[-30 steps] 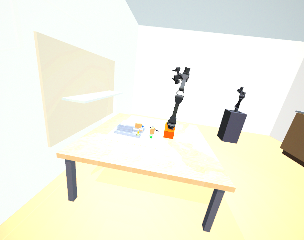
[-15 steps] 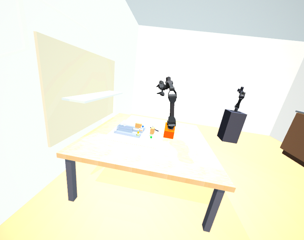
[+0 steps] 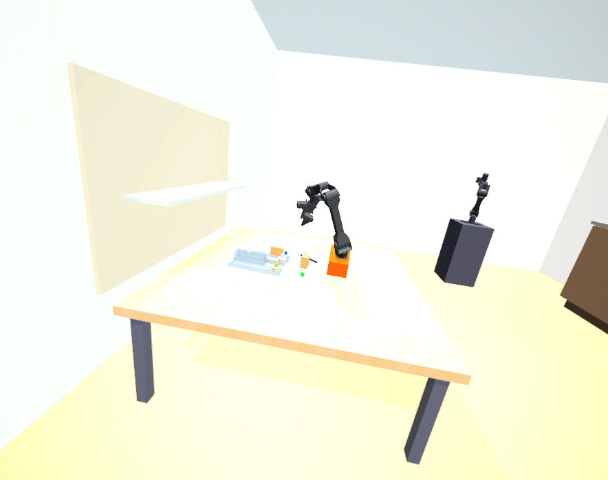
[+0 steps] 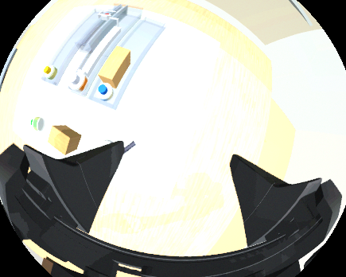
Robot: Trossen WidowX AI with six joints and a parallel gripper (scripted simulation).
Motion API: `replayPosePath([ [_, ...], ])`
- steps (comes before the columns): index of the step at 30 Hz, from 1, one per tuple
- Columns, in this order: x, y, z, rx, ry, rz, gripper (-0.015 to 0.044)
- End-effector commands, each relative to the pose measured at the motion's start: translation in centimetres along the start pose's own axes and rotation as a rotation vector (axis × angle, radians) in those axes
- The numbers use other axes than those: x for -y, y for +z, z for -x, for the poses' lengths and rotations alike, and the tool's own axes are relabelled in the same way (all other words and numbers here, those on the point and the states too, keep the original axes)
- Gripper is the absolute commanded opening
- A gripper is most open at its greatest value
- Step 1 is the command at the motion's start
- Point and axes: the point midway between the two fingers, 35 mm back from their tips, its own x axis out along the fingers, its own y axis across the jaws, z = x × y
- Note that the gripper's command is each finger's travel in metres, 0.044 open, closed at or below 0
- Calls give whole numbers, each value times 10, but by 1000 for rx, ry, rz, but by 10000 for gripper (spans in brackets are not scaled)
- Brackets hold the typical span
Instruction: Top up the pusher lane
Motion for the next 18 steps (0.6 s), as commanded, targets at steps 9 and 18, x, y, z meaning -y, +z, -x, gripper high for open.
replayPosePath([
  [9,-119,-56,-71,-374,260,-271,440],
  [18,-129,-70,-103,-376,262,-272,440],
])
